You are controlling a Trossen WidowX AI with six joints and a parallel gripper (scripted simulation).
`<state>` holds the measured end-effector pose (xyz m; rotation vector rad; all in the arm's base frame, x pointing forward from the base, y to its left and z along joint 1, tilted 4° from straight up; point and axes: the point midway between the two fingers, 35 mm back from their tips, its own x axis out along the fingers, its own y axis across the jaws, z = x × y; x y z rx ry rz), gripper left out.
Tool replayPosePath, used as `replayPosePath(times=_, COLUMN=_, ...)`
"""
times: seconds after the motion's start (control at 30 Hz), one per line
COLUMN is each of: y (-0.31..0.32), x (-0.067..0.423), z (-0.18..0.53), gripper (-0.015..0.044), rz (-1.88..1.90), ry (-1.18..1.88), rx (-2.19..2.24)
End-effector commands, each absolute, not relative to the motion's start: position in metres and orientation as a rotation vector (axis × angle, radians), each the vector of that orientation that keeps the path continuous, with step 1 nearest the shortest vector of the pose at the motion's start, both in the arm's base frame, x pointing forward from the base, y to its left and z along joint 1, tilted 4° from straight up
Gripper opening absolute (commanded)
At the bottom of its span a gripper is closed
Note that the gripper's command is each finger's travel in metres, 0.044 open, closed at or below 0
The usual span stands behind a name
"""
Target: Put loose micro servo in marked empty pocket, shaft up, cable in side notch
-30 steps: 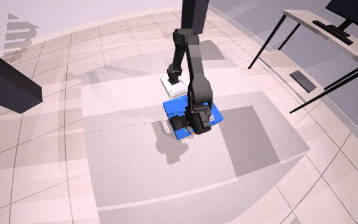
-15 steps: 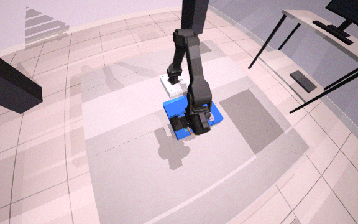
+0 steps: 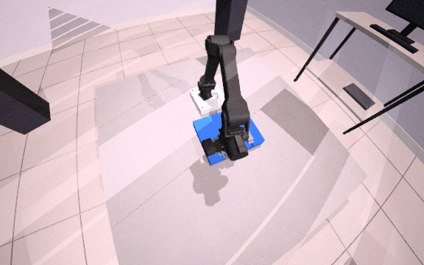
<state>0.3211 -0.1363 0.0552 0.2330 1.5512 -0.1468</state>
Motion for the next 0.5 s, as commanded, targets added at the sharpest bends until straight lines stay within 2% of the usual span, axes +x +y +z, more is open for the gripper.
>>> replayPosePath(times=0.0, y=-0.1357, x=0.3209, z=0.0514, gripper=0.0000, rz=-0.146, ry=1.552, rx=0.234)
replayPosePath(times=0.47, y=-0.1352, x=0.3210, z=0.0420, gripper=0.0000, rz=-0.146, ry=1.552, rx=0.234)
